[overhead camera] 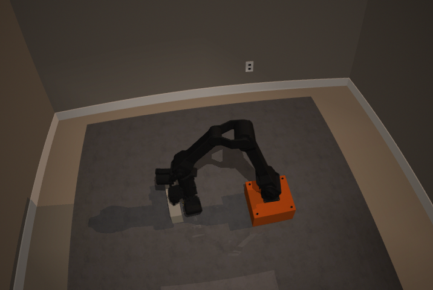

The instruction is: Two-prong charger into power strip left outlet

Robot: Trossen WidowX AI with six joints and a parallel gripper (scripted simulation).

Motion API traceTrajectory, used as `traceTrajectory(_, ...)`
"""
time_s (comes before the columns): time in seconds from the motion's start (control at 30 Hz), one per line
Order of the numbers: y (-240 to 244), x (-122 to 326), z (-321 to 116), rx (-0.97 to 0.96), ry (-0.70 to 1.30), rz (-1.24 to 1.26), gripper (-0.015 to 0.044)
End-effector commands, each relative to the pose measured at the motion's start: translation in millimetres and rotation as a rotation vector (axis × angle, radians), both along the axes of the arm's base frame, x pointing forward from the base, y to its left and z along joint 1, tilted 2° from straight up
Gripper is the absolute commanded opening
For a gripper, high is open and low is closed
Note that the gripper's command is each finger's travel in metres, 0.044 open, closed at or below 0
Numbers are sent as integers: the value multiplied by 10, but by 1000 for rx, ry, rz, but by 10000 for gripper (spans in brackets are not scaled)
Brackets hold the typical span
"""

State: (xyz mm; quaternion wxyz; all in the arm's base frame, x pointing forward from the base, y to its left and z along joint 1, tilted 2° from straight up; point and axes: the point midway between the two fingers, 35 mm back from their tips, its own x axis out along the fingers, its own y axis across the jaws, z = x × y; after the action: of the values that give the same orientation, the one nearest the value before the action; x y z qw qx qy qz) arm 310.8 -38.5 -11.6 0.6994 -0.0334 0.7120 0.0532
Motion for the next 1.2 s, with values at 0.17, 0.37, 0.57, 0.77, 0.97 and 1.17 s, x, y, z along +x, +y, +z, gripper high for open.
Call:
traceTrajectory(0.17, -4, 18, 3, -2, 1, -5, 0)
traceTrajectory(0.37, -3, 32, 4, -2, 1, -5, 0)
traceTrajectory(0.57, -2, 51, 7, -2, 0, -5, 0)
traceTrajectory(0.77, -2, 65, 9, -2, 0, -5, 0)
traceTrajectory(0.97, -1, 80, 11, -2, 0, -5, 0)
traceTrajectory(1.17, 1, 96, 13, -2, 0, -5, 0)
